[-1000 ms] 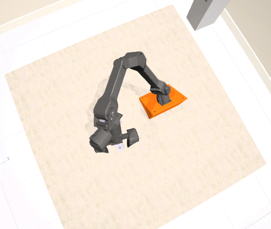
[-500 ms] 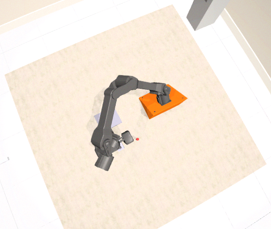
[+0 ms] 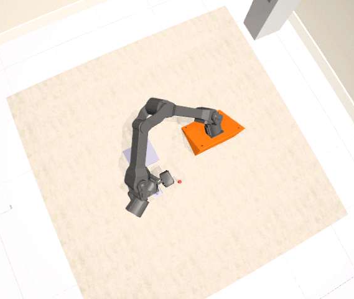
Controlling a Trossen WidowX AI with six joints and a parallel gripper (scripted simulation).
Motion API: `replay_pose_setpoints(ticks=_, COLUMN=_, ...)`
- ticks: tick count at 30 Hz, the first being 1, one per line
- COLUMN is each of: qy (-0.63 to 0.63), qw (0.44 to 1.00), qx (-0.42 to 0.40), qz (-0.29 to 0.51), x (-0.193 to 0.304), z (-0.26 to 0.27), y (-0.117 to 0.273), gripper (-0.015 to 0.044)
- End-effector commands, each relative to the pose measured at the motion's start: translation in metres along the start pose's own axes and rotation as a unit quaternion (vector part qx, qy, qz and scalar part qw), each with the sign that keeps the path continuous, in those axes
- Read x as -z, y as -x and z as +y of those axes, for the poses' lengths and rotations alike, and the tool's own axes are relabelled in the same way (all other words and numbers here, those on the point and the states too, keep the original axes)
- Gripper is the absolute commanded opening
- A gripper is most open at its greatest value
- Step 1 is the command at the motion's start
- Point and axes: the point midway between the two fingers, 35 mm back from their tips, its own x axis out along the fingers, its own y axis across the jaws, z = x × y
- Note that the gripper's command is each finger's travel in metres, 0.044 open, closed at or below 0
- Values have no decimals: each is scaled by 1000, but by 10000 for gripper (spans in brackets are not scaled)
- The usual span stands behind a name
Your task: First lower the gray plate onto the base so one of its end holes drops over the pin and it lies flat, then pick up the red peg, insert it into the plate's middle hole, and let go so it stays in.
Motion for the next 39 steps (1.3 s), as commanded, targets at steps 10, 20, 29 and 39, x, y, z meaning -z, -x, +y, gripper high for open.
replay_pose_setpoints(ticks=10, qy=4, qw=1000, qx=2, qz=-3, x=-1, z=-1, y=-21, gripper=440)
replay_pose_setpoints(ticks=20, qy=5, qw=1000, qx=3, qz=-3, x=-2, z=-2, y=-37, gripper=440)
replay_pose_setpoints(ticks=29, qy=4, qw=1000, qx=3, qz=-4, x=-2, z=-2, y=-52, gripper=440)
replay_pose_setpoints(ticks=39, qy=3, qw=1000, qx=3, qz=-4, x=-3, z=-3, y=-62, gripper=387)
